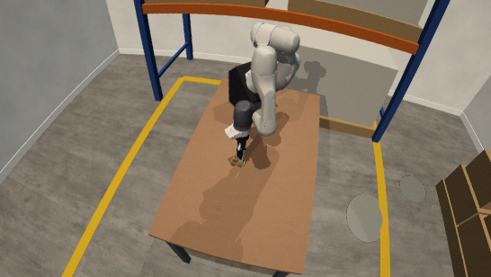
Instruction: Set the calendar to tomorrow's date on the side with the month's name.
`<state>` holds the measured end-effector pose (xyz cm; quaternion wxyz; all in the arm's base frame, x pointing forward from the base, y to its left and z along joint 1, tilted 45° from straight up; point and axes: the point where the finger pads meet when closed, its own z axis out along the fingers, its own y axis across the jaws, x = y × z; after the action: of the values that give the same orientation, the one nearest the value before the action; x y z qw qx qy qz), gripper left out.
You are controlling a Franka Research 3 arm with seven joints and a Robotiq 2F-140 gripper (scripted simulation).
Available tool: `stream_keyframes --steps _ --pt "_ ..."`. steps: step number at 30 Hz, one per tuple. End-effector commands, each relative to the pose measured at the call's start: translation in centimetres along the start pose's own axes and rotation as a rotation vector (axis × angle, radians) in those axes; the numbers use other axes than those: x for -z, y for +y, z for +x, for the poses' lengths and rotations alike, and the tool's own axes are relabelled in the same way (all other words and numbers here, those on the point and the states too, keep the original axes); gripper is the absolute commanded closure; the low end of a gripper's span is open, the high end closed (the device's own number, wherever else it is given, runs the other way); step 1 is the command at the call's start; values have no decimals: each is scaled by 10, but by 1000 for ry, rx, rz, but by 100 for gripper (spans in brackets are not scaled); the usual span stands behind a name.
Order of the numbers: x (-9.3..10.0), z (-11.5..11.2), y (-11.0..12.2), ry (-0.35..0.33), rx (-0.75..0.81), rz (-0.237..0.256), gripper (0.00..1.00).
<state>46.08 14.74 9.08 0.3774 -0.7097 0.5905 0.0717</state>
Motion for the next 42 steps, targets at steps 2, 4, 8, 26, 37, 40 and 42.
stream_keyframes --steps 2,4,8,26,37,40,42 --pt "0 -1 0 0 5 1 83" --pt "0 -1 0 0 5 1 83" --pt "0 -1 0 0 5 1 83" --pt "0 -1 0 0 5 1 83" --pt "-4 -1 0 0 5 1 83" --pt "-5 -1 0 0 5 1 83" --pt "-5 -1 0 0 5 1 83"
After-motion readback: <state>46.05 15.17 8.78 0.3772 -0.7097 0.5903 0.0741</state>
